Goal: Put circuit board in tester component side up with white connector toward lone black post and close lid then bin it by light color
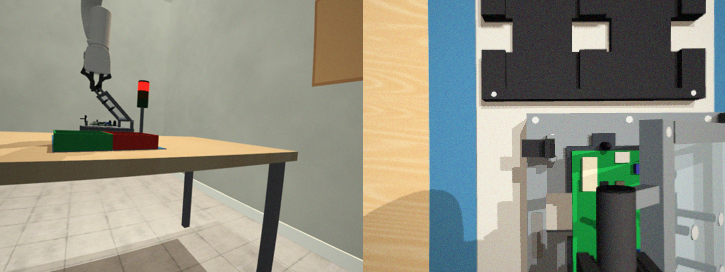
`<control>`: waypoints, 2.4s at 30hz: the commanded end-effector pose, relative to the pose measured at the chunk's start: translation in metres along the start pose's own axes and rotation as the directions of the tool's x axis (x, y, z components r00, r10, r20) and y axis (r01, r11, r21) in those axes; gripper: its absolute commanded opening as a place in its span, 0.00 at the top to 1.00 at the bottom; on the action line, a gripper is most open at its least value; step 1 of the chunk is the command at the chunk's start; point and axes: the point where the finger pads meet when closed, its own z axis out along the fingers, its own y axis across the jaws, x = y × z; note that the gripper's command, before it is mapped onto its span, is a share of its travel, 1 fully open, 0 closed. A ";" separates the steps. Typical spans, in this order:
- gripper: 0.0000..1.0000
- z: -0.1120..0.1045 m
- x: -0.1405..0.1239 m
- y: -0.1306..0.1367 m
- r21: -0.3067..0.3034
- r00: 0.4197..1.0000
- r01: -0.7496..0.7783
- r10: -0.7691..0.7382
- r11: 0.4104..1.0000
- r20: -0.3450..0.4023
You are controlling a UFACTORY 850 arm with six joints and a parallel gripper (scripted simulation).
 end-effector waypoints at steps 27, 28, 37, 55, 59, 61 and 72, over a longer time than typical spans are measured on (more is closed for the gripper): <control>1.00 -0.035 0.000 0.043 -0.003 1.000 0.000 0.000 1.000 0.000; 1.00 -0.036 0.000 0.045 -0.003 1.000 0.000 0.000 1.000 0.000; 1.00 -0.041 0.000 0.053 -0.003 1.000 0.000 0.000 1.000 0.000; 0.72 -0.041 0.000 0.053 -0.003 1.000 0.000 0.000 1.000 0.000; 0.72 -0.041 0.000 0.053 -0.003 1.000 0.000 0.000 1.000 0.000; 0.72 -0.041 0.000 0.053 -0.003 1.000 0.000 0.000 1.000 0.000; 0.72 -0.041 0.000 0.053 -0.003 1.000 0.000 0.000 1.000 0.000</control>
